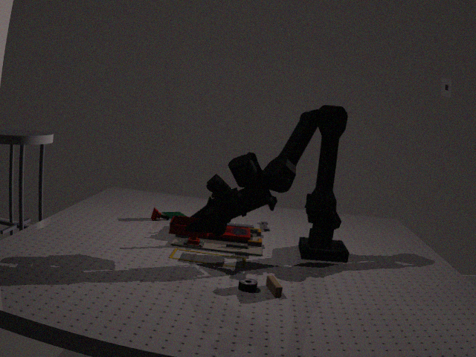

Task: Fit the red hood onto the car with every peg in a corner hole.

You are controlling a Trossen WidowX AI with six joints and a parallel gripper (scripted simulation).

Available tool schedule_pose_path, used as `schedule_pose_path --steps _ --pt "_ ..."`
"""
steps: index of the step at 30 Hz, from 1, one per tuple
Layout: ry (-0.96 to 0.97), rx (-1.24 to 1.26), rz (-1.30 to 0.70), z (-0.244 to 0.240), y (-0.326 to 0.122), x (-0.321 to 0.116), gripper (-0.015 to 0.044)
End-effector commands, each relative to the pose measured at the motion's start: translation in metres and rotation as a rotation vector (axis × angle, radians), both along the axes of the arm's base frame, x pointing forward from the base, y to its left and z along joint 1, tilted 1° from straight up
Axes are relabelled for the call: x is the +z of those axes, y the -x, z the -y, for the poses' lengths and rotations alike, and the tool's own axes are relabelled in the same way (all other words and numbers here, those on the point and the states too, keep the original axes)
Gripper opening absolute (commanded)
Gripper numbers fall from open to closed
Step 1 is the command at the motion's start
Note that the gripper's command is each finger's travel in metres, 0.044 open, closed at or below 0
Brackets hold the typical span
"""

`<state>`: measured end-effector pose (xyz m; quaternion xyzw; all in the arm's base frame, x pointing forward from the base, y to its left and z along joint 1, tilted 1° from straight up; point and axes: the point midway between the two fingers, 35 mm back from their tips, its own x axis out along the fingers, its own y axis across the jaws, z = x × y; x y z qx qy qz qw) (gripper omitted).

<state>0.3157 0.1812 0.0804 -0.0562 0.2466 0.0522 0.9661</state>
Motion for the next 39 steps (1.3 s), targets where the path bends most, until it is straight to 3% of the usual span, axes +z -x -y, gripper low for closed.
schedule_pose_path --steps 1,39 --pt "0.091 0.045 0.01 0.0007 0.0001 -0.0008 0.0" --pt "1.137 0.622 0.095 0.0008 0.0004 -0.0016 0.0"
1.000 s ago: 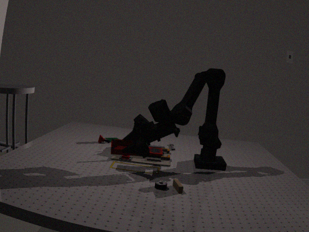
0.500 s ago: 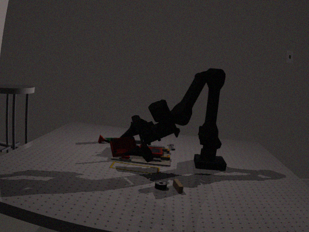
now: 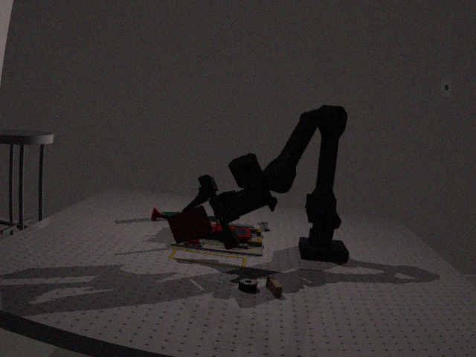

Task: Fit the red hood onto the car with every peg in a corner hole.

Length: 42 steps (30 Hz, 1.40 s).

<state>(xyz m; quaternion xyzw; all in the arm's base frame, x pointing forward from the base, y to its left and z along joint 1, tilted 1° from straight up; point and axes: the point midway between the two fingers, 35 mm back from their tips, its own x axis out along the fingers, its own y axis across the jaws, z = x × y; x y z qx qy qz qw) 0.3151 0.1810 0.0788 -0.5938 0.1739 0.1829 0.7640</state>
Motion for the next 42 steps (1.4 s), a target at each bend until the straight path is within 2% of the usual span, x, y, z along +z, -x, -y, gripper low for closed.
schedule_pose_path --steps 1,17,22,42 --pt "0.112 0.058 0.012 0.001 0.0 0.0 0.0" --pt "0.559 0.304 0.048 0.001 0.0 0.0 0.0" --pt "0.622 0.339 0.053 0.001 0.0 0.0 0.0" --pt "1.135 0.622 0.094 0.0 0.004 -0.015 0.0"
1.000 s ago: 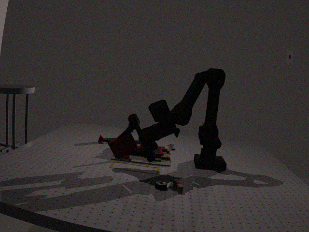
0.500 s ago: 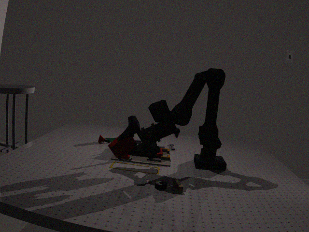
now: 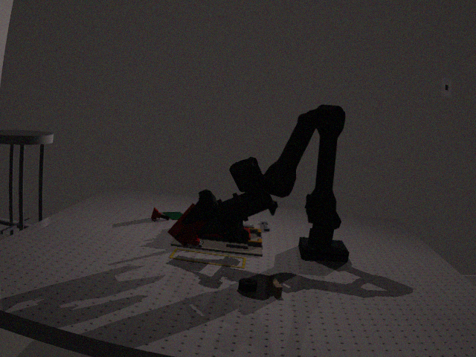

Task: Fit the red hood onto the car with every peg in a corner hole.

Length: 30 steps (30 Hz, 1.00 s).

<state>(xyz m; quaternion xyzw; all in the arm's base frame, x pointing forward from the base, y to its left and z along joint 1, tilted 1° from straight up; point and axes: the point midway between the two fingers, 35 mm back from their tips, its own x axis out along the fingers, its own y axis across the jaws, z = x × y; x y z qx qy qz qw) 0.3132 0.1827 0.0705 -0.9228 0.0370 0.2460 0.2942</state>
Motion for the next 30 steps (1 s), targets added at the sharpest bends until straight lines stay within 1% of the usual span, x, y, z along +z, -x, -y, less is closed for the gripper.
schedule_pose_path --steps 1,9,18,20,25,30 --pt "0.112 0.052 0.003 0.002 0.003 -0.008 0.0" --pt "0.318 0.165 0.02 0.002 0.007 -0.023 0.0" --pt "0.547 0.291 0.037 0.004 0.018 -0.05 0.0" --pt "0.555 0.296 0.039 0.004 0.019 -0.051 0.0" --pt "0.488 0.262 0.049 0.0 0.013 -0.04 0.0" --pt "0.511 0.272 0.057 0.0 0.014 -0.041 0.0131"
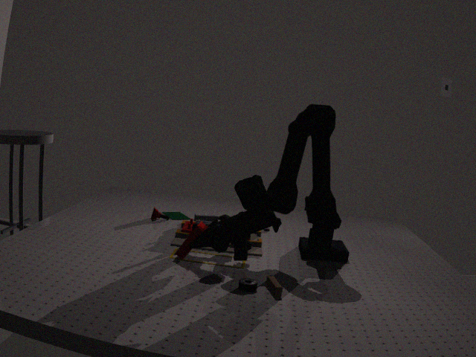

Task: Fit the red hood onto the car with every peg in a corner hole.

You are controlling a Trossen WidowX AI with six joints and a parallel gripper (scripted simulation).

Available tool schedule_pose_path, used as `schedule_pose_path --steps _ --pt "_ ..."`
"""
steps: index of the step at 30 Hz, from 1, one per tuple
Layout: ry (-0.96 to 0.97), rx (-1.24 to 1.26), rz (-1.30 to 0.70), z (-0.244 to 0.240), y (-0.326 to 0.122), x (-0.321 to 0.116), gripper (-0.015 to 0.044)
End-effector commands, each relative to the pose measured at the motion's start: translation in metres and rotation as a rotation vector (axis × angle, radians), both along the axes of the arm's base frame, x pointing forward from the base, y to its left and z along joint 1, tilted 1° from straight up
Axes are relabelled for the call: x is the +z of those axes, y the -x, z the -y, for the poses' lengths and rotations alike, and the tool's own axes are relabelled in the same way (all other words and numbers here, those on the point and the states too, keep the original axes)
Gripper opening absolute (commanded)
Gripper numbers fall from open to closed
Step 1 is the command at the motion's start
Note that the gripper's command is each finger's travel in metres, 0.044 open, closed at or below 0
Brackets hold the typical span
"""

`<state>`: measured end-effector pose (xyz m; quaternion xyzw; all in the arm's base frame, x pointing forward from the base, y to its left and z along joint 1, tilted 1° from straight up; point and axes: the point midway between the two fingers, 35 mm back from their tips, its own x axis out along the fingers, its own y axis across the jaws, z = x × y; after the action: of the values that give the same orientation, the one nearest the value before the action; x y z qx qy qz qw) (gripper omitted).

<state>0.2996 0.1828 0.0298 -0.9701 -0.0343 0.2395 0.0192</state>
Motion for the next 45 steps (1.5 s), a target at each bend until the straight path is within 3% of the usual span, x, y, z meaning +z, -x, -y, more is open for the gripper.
schedule_pose_path --steps 1,12,19,31,32,43,45 --pt "0.003 0.002 0.0 0.0 0.0 0.0 0.0157" --pt "0.003 0.002 0.0 0.0 0.0 0.0 0.044" --pt "0.009 0.004 -0.012 -0.006 0.012 0.014 0.044" --pt "0.054 0.022 -0.027 0.003 0.084 0.086 0.044" --pt "0.055 0.023 -0.038 -0.005 0.065 0.063 0.044" --pt "0.055 0.023 -0.038 -0.005 0.065 0.063 0.044" --pt "0.055 0.023 -0.038 -0.005 0.065 0.063 0.0387"
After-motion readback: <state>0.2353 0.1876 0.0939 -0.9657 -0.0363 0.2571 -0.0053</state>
